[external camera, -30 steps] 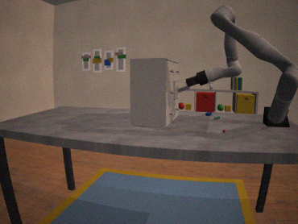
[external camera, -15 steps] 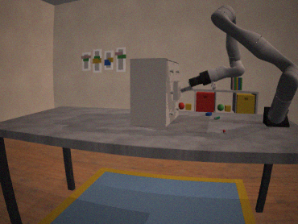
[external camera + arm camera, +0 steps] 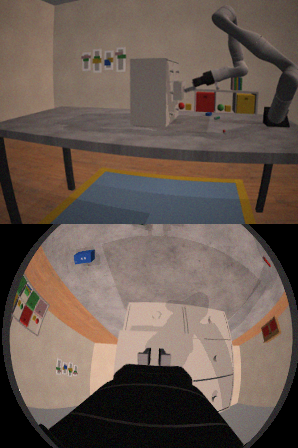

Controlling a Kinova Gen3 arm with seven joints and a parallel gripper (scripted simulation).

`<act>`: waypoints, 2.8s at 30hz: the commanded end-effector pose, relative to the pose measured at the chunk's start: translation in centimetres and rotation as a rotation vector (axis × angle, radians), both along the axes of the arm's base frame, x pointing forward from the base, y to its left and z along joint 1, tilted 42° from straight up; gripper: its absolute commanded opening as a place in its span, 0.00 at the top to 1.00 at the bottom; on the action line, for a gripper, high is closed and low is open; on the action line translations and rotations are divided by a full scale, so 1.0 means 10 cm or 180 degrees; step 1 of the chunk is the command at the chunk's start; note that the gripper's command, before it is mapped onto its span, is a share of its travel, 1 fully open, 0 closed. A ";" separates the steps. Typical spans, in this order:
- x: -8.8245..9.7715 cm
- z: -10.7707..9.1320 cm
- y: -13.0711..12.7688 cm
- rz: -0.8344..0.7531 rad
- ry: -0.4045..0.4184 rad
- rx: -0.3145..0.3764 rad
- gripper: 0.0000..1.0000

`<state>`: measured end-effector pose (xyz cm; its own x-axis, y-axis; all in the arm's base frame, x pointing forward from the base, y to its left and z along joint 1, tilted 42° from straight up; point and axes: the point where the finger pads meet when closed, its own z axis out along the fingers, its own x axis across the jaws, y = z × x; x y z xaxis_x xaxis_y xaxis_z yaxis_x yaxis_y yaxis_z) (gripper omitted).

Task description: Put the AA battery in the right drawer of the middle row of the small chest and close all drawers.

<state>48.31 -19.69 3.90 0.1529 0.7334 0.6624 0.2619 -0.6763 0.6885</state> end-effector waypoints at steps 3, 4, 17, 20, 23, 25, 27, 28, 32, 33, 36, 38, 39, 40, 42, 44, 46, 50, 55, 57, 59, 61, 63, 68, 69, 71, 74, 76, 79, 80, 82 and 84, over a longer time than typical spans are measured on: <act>-0.06 0.00 -0.01 -0.0016 0.0003 0.0001 0.63; -0.08 0.00 -0.01 -0.0016 0.0003 0.0001 0.63; -0.19 0.01 0.01 -0.0016 0.0003 0.0001 0.63; -0.21 0.01 0.01 -0.0016 0.0003 0.0001 0.63; -0.22 0.01 0.02 -0.0016 0.0003 0.0001 0.63; -0.23 0.01 0.02 -0.0016 0.0003 0.0001 0.63; -0.24 0.01 0.02 -0.0016 0.0003 0.0001 0.63; -0.24 0.01 0.02 -0.0016 0.0003 0.0001 0.63; -0.24 0.01 0.02 -0.0016 0.0003 0.0002 0.63; -0.24 0.01 0.02 -0.0016 0.0003 0.0002 0.63; -0.25 0.01 0.02 -0.0016 0.0003 0.0002 0.63; -0.25 0.01 0.02 -0.0016 0.0003 0.0002 0.63; -0.25 0.01 0.02 -0.0016 0.0003 0.0002 0.63; -0.25 0.01 0.02 -0.0016 0.0003 0.0002 0.63; -0.25 0.01 0.02 -0.0016 0.0003 0.0002 0.63; -0.25 0.01 0.02 -0.0016 0.0003 0.0002 0.63; -0.25 0.01 0.02 -0.0016 0.0003 0.0002 0.63; -0.25 0.01 0.02 -0.0016 0.0003 0.0002 0.63; -0.25 0.01 0.02 -0.0016 0.0003 0.0002 0.51; -0.25 0.01 0.02 -0.0016 0.0003 0.0002 0.45; -0.25 0.01 0.02 -0.0016 0.0003 0.0002 0.39; -0.25 0.01 0.02 -0.0016 0.0003 0.0002 0.33; -0.25 0.01 0.02 -0.0016 0.0003 0.0002 0.33; -0.25 0.01 0.02 -0.0016 0.0003 0.0002 0.33; -0.25 0.01 0.02 -0.0016 0.0003 0.0001 0.33; -0.29 0.01 0.03 -0.0016 0.0003 0.0001 0.33; -0.40 0.02 0.05 -0.0016 0.0003 0.0001 0.33; -0.50 0.02 0.07 -0.0016 0.0003 0.0001 0.33; -0.64 0.03 0.09 -0.0016 0.0003 0.0002 0.33; -0.68 0.03 0.10 -0.0016 0.0003 0.0001 0.33; -0.72 0.03 0.10 -0.0016 0.0003 0.0001 0.33; -0.72 0.03 0.10 -0.0016 0.0003 0.0001 0.33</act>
